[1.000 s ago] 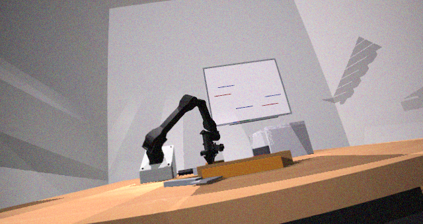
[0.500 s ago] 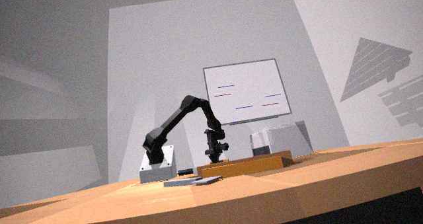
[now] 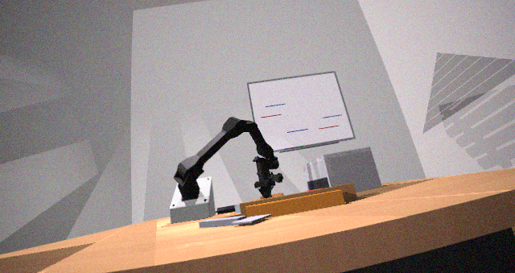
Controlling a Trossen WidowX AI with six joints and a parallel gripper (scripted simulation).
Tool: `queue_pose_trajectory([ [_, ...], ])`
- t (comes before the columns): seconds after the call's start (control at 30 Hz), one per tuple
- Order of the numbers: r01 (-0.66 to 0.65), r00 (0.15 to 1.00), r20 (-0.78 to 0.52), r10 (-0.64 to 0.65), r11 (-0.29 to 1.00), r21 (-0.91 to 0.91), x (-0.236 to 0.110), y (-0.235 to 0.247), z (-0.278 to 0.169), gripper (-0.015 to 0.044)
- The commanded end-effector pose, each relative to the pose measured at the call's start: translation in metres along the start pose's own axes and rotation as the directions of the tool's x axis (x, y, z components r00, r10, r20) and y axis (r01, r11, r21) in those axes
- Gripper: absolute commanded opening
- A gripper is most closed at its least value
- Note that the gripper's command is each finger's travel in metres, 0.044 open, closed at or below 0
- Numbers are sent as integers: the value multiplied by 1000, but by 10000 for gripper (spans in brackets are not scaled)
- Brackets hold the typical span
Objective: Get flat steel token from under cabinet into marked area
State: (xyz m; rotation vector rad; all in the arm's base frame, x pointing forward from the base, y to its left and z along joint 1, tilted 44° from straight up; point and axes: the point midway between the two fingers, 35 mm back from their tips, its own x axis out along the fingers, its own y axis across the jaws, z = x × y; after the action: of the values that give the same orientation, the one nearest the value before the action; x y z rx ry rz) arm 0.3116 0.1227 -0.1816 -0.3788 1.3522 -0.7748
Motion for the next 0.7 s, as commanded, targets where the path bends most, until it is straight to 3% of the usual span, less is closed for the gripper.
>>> queue_pose_trajectory([
  [0.0,-4,1000,-3,4,1000,3,0,1,7,0],
  [0.67,-4,1000,-2,4,1000,4,0,1,34,0],
])
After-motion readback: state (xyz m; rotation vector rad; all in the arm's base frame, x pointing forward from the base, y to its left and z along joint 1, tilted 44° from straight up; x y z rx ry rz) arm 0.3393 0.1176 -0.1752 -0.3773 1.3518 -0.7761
